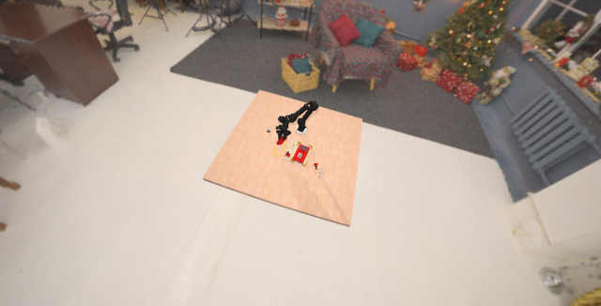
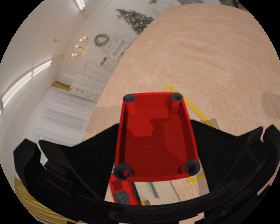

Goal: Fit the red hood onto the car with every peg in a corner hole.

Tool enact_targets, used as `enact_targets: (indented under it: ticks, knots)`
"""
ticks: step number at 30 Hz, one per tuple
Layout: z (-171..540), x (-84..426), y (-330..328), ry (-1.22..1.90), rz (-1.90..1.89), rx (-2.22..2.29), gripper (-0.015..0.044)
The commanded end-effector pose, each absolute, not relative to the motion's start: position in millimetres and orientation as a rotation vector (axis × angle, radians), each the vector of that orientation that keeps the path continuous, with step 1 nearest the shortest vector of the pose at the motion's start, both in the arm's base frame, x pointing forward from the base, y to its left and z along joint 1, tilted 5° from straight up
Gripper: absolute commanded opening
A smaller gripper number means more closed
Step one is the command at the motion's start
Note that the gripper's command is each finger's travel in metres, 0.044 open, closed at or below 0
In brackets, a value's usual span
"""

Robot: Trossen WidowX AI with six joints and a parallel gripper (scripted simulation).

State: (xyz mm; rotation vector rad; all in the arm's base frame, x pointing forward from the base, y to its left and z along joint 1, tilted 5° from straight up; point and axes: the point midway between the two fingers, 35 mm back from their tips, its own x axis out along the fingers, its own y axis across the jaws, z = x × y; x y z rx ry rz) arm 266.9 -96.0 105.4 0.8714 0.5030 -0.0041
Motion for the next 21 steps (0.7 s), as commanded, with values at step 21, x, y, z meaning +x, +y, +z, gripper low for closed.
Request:
enact_targets:
  ticks: [21]
  knots:
    - [105.5,266.9,-95.4,0.509,-0.168,1.5,0.0]
